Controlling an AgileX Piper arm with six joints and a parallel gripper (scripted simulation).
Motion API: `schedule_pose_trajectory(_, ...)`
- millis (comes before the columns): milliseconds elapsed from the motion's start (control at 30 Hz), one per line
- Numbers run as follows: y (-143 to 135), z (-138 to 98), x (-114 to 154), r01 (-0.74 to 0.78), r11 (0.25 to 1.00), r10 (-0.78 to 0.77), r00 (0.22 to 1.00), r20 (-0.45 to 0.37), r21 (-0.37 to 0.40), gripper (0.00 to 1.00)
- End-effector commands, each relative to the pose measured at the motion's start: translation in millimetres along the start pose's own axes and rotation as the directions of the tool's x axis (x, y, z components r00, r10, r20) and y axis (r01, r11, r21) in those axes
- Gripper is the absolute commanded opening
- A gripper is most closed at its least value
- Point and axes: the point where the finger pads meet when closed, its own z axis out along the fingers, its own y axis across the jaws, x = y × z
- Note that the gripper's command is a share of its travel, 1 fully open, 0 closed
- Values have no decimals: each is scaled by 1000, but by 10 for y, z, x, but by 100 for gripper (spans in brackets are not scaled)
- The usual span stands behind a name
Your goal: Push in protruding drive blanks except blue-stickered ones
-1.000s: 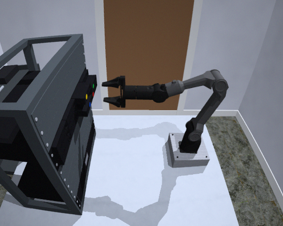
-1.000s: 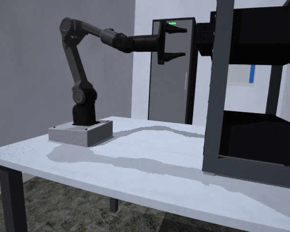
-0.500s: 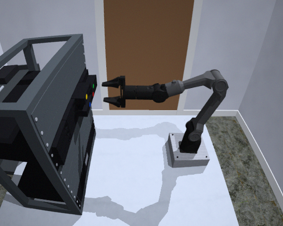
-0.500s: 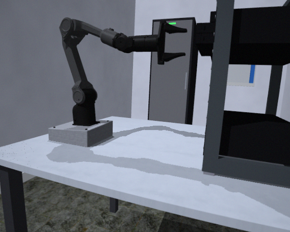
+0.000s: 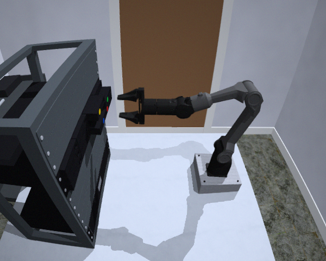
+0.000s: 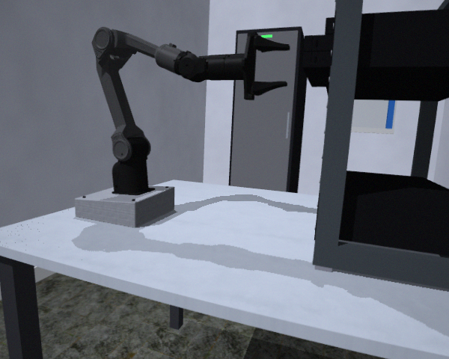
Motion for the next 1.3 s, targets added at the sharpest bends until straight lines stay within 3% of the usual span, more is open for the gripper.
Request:
schedule_pose_trajectory(0, 6, -5, -3, -1, 1000, 1, 1000, 0, -2, 100)
schedule_pose_trajectory(800, 6, -5, -3, -1, 1000, 1, 1000, 0, -2, 100)
schedule_pose_trajectory(833, 6, -5, -3, -1, 1000, 1, 1000, 0, -2, 0)
schedule_pose_trajectory(1267, 6, -5, -3, -1, 1000, 1, 1000, 0, -2, 0)
